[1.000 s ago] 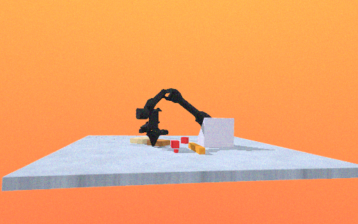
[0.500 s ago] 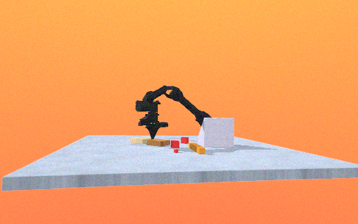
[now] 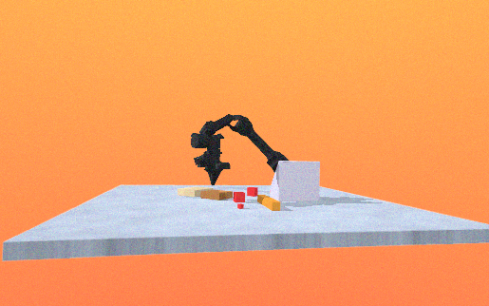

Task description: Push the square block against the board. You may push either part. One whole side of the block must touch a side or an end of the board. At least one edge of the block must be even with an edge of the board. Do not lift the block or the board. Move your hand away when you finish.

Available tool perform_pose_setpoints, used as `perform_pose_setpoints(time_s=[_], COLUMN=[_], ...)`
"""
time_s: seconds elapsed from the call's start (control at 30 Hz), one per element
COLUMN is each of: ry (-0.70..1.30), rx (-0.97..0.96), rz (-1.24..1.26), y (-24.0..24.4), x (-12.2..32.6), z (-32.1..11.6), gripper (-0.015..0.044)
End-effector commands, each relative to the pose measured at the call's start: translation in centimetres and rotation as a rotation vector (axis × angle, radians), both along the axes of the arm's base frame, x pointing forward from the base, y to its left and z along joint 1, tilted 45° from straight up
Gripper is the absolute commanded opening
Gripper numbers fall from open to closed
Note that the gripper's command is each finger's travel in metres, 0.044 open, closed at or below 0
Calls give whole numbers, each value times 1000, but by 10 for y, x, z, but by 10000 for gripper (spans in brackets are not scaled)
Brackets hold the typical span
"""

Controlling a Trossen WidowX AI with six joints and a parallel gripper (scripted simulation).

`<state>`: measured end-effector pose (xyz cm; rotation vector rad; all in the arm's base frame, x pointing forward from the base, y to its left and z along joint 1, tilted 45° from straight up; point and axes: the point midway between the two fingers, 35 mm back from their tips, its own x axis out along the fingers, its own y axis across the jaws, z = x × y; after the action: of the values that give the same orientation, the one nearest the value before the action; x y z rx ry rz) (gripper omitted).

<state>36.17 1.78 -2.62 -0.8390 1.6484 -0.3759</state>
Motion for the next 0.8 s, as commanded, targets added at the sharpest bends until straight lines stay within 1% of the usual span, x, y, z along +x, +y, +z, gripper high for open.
perform_pose_setpoints(time_s=[0.0,0.77], ry=[-81,-633], rx=[-2,-48], rz=[-84,-654], y=[-1,-23], x=[-12,-89], z=[5,28], gripper=[0,0])
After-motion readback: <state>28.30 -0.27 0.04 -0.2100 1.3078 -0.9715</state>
